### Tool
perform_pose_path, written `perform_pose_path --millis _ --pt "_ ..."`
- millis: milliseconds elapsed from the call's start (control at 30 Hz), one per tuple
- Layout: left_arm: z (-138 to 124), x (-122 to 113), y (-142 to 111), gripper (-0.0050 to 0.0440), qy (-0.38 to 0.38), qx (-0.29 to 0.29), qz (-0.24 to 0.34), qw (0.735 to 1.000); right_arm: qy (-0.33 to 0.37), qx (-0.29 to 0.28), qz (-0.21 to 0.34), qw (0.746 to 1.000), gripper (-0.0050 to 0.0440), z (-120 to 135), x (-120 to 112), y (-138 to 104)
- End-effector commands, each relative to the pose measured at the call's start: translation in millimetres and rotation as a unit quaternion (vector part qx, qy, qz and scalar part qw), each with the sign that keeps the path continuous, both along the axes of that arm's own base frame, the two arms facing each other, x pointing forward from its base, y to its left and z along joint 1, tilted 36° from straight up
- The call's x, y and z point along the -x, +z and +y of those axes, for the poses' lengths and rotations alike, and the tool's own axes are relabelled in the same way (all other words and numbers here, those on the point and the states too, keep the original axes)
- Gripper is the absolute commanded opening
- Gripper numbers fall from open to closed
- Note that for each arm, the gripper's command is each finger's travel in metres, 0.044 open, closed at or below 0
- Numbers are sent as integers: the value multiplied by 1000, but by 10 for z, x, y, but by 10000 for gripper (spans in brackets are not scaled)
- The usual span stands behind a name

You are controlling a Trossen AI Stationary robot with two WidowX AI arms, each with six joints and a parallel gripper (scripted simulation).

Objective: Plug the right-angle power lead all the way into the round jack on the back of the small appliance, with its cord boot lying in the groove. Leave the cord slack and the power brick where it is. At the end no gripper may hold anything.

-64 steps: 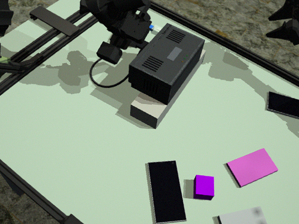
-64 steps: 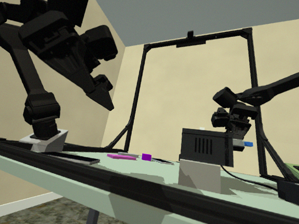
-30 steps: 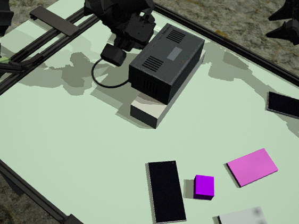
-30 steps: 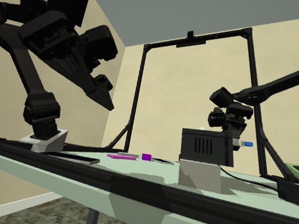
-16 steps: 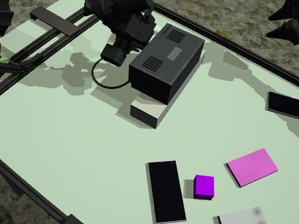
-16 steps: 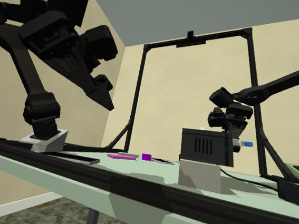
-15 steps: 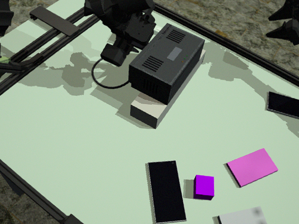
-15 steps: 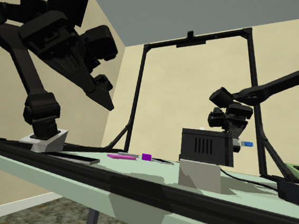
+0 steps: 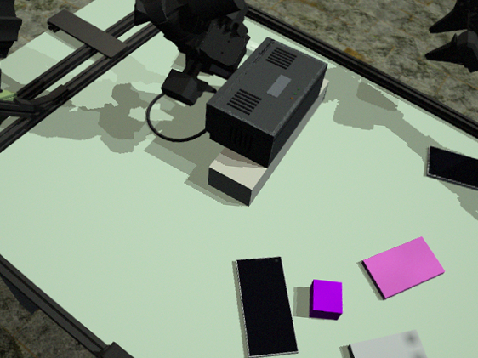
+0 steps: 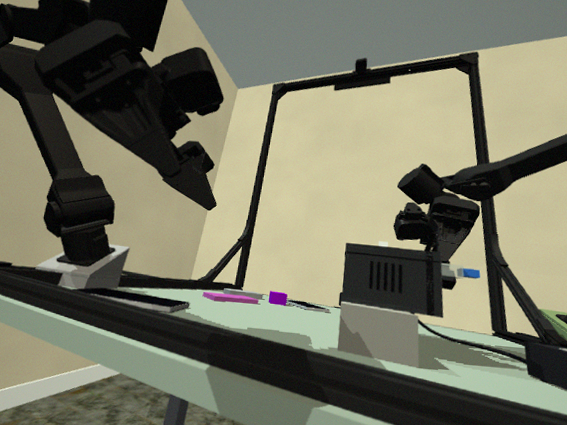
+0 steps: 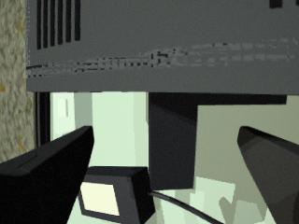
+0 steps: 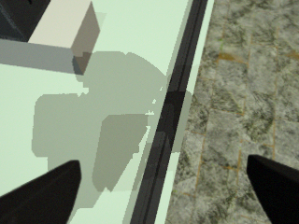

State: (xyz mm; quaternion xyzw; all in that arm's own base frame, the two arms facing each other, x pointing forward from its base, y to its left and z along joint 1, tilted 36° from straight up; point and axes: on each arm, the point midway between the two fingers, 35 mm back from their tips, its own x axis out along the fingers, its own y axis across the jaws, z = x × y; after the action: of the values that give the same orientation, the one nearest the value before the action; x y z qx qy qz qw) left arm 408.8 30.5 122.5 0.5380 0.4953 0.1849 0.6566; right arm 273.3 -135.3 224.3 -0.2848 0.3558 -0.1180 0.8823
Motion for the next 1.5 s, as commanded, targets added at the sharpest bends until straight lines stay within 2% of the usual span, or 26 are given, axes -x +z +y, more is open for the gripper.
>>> perform_pose_path --millis 0,300,600,767,1467 --pt "-54 45 13 400 -26 16 -6 999 0 0 0 1000 400 0 0 -2" --pt "-200 115 82 400 -97 49 -32 994 0 0 0 1000 400 0 0 -2" --pt "-401 231 215 400 -197 70 -74 975 0 0 0 1000 400 0 0 -2" --pt "-453 268 256 400 -223 72 -86 968 0 0 0 1000 400 0 0 -2" --pt "-457 271 259 400 -225 72 -87 968 0 0 0 1000 400 0 0 -2"
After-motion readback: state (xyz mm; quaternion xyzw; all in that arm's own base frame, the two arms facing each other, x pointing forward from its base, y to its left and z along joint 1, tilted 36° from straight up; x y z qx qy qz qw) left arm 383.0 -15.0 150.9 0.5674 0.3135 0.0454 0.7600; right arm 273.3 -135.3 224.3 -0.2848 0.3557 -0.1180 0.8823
